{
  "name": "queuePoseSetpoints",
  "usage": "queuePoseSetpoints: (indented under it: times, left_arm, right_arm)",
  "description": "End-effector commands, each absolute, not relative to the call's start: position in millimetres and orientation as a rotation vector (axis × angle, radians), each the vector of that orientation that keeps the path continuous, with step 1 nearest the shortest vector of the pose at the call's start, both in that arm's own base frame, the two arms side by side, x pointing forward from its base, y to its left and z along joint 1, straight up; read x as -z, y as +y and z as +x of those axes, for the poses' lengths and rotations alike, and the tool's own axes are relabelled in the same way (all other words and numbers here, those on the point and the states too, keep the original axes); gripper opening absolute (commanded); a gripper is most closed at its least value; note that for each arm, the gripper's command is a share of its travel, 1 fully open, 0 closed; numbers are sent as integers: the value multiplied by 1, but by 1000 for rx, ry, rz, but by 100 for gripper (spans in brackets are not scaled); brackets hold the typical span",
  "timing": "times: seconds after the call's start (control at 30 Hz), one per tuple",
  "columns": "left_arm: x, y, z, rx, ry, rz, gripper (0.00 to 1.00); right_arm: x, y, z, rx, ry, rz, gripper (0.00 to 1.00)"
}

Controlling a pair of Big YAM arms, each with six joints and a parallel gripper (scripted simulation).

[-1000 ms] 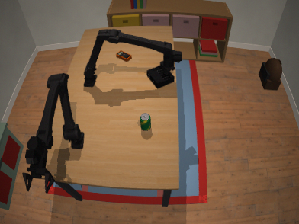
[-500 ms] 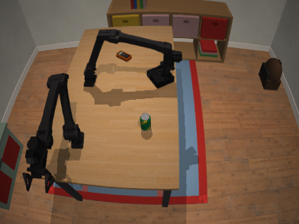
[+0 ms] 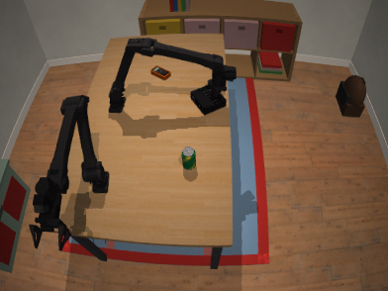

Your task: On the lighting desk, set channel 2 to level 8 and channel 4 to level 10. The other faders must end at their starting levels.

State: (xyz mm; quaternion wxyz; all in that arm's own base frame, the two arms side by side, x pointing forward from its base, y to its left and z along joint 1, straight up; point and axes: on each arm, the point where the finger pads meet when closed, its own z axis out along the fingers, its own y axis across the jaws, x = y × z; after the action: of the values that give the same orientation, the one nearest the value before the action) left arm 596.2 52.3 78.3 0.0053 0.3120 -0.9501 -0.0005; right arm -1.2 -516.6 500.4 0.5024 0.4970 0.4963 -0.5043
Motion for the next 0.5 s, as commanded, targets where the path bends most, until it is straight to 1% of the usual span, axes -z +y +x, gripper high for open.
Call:
queuePoseSetpoints:
  times: [0.0,0.47]
  left_arm:
    - [-107,53,608,-21,-3035,1019,0]
    - [-108,53,609,-22,-3038,1021,0]
  right_arm:
    - [-491,-524,2,1205,1205,1203,100]
    - [-491,-524,2,1205,1205,1203,100]
